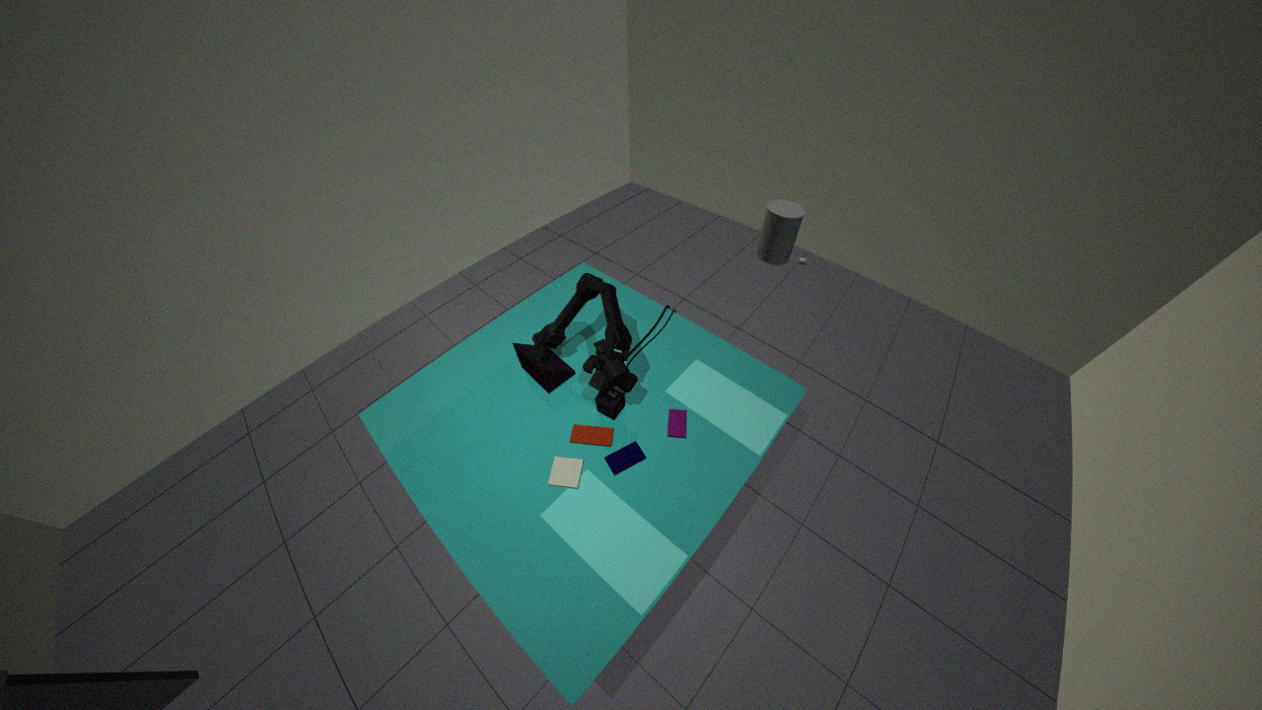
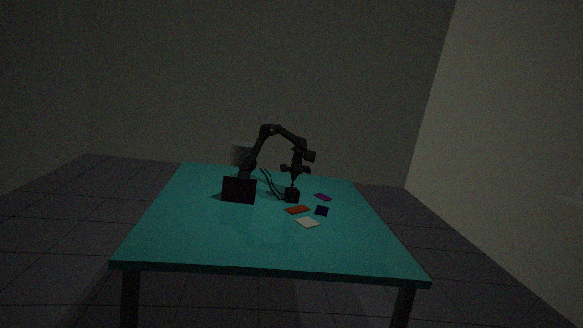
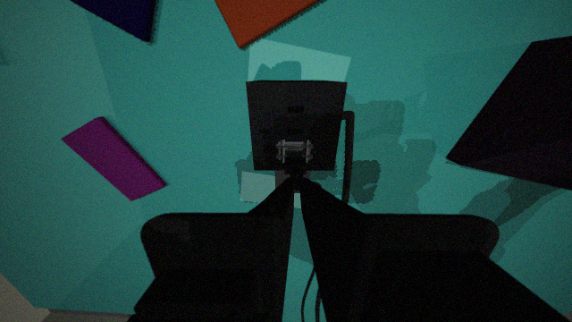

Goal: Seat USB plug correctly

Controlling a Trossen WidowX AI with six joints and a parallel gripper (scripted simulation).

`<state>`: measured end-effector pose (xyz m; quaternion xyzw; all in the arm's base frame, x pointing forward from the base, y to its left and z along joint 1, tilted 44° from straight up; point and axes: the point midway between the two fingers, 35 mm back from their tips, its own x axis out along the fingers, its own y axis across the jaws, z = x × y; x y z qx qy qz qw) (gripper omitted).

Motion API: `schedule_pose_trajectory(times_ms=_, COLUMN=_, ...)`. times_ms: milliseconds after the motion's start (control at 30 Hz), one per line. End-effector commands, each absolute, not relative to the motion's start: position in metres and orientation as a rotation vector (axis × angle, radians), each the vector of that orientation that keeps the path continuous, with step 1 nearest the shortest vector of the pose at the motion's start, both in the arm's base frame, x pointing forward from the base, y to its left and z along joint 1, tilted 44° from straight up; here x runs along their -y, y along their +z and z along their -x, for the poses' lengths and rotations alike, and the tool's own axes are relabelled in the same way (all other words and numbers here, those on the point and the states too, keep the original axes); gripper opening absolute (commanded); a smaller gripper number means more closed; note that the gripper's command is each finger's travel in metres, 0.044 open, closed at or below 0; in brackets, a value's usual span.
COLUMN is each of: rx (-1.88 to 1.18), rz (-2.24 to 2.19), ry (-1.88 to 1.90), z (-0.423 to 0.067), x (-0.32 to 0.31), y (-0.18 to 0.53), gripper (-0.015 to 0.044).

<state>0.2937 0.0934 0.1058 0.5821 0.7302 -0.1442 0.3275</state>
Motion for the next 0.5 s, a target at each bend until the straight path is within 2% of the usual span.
schedule_pose_trajectory(times_ms=0, rx=-1.917, rz=-1.523, ry=-0.373, z=-0.2930, x=-0.0944, y=0.1053, gripper=0.0000)
schedule_pose_trajectory(times_ms=467, rx=-1.917, rz=-1.523, ry=-0.373, z=-0.2929, x=-0.0956, y=0.1041, gripper=0.0000)
